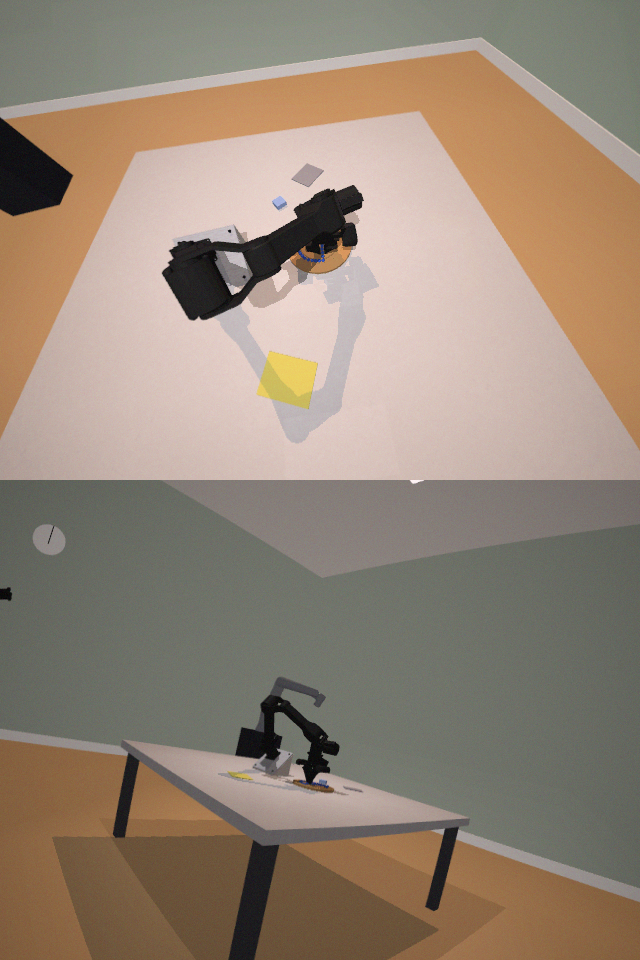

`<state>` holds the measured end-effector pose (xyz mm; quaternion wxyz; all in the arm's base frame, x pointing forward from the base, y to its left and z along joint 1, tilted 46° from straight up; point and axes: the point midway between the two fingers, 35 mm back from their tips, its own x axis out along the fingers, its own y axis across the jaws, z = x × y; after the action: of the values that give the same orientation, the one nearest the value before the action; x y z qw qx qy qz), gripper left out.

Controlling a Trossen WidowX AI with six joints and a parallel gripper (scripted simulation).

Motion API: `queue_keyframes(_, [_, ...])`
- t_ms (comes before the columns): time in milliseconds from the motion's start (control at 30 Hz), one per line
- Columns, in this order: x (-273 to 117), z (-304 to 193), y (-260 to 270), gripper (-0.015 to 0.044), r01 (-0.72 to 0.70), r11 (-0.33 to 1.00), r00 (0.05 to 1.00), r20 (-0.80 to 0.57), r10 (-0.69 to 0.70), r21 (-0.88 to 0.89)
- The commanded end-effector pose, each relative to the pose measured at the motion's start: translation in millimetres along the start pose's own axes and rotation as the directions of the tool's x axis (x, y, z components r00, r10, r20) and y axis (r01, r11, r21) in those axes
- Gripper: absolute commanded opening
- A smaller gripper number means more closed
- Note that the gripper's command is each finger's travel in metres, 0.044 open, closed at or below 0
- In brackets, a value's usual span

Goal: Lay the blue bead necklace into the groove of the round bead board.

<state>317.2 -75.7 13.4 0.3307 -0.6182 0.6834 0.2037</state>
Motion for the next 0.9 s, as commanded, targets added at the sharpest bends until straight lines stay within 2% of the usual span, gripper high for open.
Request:
queue_keyframes(0, [-0.2, -0.2, -0.3, 0.0000, 0.001, 1.000, 1.000, 0.000, -0.001, 0.001])
queue_keyframes(867, [-6.1, -1.3, -0.7, 0.0000, -0.002, 1.000, 1.000, -0.005, 0.002, -0.005])
